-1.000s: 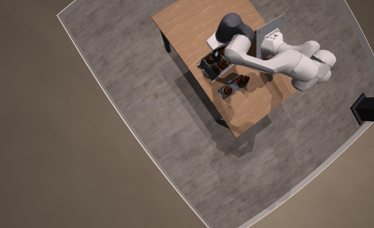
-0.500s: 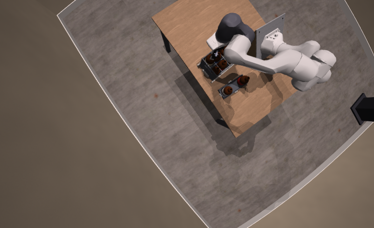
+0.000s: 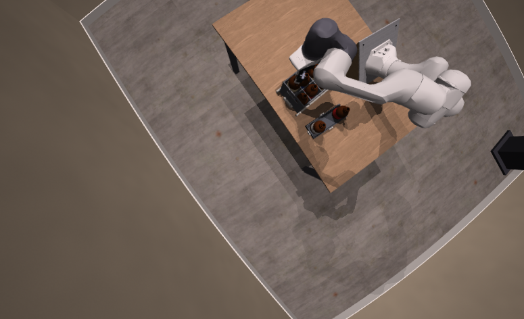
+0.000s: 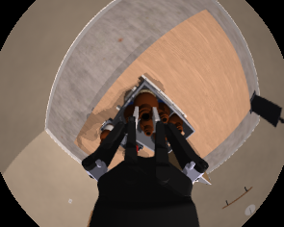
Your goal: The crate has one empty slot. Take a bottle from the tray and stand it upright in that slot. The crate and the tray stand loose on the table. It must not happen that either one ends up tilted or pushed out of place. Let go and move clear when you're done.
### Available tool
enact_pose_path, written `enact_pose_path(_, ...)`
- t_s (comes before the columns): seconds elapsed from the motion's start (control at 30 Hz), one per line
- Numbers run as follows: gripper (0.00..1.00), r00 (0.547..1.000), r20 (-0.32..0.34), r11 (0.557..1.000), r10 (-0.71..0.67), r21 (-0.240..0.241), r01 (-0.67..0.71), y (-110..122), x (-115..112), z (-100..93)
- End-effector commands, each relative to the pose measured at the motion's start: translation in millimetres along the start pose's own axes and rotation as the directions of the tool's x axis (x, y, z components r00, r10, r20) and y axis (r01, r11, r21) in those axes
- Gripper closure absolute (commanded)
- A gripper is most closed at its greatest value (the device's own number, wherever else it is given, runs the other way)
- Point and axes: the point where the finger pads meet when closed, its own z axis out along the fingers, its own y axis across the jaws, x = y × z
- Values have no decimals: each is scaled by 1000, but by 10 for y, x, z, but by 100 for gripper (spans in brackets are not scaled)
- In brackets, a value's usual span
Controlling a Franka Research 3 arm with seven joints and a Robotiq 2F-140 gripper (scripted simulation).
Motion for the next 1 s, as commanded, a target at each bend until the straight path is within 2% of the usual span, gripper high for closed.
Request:
enact_pose_path(0.0,100,1000,-8,1000,-3,2,3,-8,22,-12)
enact_pose_path(0.43,100,1000,-8,1000,-3,2,3,-8,22,17)
enact_pose_path(0.97,100,1000,-8,1000,-3,2,3,-5,23,143)
